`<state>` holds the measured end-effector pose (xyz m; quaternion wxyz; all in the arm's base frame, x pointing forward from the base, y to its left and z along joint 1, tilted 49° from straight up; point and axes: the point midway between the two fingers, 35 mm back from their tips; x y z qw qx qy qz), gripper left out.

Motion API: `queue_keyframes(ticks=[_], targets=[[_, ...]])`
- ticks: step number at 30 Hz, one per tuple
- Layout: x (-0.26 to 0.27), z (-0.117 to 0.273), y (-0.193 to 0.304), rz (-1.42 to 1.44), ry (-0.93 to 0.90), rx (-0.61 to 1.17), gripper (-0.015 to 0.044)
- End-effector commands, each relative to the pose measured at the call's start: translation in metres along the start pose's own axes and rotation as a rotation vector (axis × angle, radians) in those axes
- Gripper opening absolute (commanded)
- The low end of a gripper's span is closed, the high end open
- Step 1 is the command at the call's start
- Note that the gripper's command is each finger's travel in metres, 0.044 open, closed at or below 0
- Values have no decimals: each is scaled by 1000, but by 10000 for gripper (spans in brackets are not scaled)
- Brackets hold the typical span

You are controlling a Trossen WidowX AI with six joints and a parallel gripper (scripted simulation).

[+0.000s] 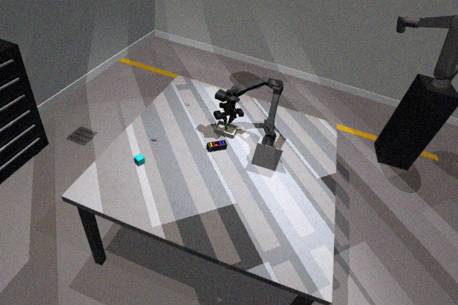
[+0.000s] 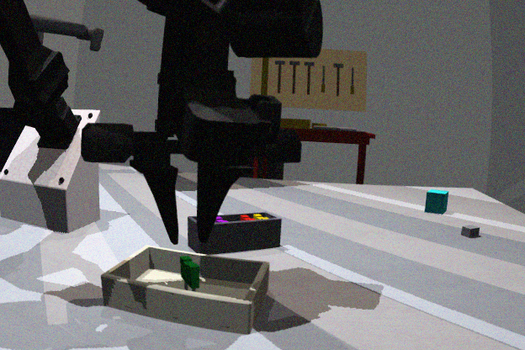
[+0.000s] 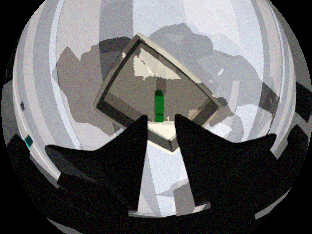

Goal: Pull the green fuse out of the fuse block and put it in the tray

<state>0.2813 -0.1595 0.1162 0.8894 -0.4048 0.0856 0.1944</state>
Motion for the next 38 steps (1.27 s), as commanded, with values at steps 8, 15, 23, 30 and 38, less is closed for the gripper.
queue_keyframes(ticks=[8, 15, 23, 30, 38], targets=[[1, 18, 0, 2, -1, 4, 330], [0, 37, 1, 6, -1, 5, 330], [0, 35, 2, 12, -2, 8, 330], [0, 35, 2, 12, -2, 8, 330], [0, 35, 2, 12, -2, 8, 330]])
Point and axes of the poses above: the point midway between the two fingers, 35 mm back from their tips, its own z axis back along the fingers, its own x axis across the jaws, y = z × x, and after that the axes turned 11 degrees about -z, right-handed
